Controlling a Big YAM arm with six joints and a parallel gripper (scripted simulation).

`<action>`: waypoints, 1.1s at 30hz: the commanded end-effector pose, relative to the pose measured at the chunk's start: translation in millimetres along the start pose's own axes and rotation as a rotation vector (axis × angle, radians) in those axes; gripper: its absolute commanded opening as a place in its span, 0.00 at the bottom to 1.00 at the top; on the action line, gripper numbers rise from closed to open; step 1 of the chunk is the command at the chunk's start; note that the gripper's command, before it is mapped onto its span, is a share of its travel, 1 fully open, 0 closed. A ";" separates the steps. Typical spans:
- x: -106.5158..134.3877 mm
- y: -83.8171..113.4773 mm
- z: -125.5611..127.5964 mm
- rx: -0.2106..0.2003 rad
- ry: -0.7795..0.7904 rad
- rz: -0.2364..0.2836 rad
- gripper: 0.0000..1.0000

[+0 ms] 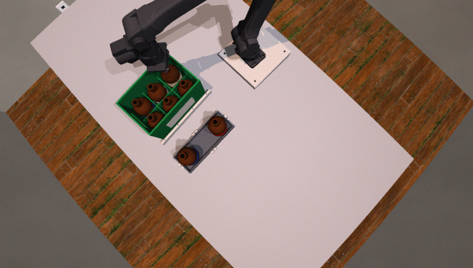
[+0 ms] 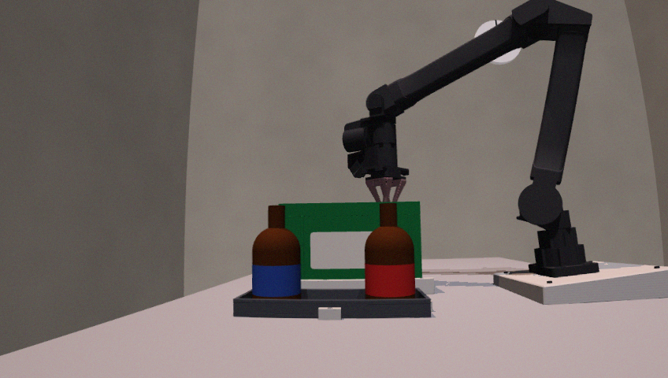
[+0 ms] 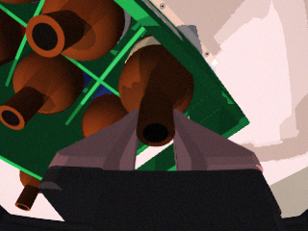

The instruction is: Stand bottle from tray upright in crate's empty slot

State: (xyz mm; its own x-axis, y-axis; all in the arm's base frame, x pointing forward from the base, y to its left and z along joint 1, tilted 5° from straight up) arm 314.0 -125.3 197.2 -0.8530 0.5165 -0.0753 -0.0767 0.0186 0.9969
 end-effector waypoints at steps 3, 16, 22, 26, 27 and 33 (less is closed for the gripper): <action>-5.0 5.2 4.6 -0.007 -0.003 -0.029 0.00; -5.7 4.4 4.7 -0.007 -0.003 -0.029 0.00; -9.9 8.4 5.5 -0.009 -0.003 -0.041 0.00; -3.6 -0.7 4.3 -0.006 -0.003 -0.021 0.00; -3.4 -1.3 4.2 -0.006 -0.003 -0.020 0.00; -5.9 0.4 4.8 -0.008 -0.003 -0.031 0.00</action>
State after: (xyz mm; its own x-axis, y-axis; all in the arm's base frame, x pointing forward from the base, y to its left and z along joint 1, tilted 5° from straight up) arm 313.8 -125.2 191.4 -0.8531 0.5166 -0.0728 -0.0744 0.0177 0.9971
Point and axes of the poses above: the point where the finger pads meet when closed, its own y axis back along the fingers, its own z axis across the jaws, x = y × z, the point moved 3 cm from there along y, back along the fingers, and after that the axes turned 9 degrees about y, right-handed, at the moved point
